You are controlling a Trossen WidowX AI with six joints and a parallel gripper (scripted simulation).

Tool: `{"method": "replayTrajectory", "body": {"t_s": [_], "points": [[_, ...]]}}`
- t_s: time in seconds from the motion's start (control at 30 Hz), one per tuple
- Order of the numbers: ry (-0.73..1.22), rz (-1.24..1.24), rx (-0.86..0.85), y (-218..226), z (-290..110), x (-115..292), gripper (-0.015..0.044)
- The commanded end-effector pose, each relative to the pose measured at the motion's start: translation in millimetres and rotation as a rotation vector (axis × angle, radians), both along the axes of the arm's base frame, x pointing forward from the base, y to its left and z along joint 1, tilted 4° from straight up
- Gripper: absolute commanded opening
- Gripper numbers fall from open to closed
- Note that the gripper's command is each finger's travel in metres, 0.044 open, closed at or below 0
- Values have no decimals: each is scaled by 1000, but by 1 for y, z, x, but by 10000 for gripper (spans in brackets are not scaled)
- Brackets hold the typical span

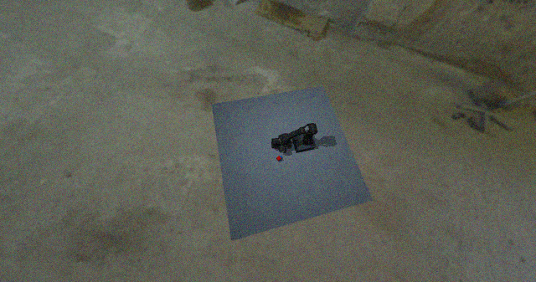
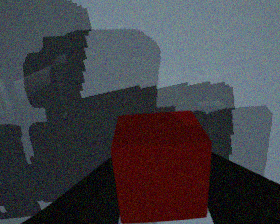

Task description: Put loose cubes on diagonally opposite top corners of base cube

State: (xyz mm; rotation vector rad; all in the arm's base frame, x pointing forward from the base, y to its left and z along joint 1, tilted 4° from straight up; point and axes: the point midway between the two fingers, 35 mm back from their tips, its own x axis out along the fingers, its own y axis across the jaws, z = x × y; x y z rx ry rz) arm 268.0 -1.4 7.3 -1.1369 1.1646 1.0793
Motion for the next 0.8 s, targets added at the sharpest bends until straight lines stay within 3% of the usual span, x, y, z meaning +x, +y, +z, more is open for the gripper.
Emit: {"method": "replayTrajectory", "body": {"t_s": [0.0,0.77], "points": [[-5,3,-1,0,9,2,105],[9,-3,2,0,59,-4,105]]}}
